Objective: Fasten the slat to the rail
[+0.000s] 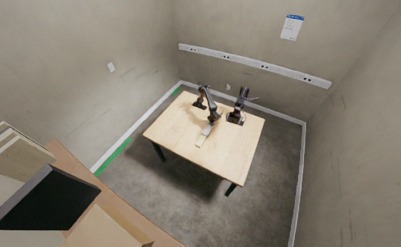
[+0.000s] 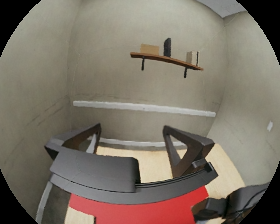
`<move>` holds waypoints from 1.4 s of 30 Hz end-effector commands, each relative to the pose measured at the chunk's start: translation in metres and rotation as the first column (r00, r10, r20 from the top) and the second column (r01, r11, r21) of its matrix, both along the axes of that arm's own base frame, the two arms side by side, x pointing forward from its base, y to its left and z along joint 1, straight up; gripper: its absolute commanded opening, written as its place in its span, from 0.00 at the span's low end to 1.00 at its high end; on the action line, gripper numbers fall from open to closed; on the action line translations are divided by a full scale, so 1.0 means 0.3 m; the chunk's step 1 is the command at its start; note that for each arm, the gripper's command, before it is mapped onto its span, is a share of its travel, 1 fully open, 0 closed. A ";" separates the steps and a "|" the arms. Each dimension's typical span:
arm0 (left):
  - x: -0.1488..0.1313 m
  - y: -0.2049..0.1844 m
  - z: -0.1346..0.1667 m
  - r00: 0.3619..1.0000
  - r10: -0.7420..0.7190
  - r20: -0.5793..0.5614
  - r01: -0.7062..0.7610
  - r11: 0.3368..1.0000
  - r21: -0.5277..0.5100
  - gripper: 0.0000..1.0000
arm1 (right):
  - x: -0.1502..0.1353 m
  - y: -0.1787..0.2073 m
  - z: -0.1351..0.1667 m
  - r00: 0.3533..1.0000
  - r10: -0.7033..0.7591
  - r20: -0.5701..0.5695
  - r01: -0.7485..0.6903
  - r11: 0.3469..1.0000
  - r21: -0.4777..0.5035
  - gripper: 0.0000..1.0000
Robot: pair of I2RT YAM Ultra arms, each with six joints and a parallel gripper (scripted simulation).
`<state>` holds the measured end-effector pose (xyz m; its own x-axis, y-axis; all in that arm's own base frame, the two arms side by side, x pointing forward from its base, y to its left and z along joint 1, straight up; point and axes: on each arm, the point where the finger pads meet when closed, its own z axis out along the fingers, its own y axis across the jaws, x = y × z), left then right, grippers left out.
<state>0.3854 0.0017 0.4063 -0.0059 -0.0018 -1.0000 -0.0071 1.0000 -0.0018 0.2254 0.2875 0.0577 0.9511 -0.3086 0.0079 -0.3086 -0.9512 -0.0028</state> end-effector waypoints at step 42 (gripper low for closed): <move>-0.016 -0.002 0.018 1.000 -0.007 0.018 0.007 1.000 0.002 1.00 | -0.018 0.012 -0.023 0.712 -0.702 -0.018 0.702 0.712 0.003 0.12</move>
<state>0.3854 0.0017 0.4063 -0.0059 -0.0018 -1.0000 -0.0071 1.0000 -0.0018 0.2260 0.2882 0.0577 0.5117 -0.8591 0.0028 -0.8591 -0.5117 -0.0103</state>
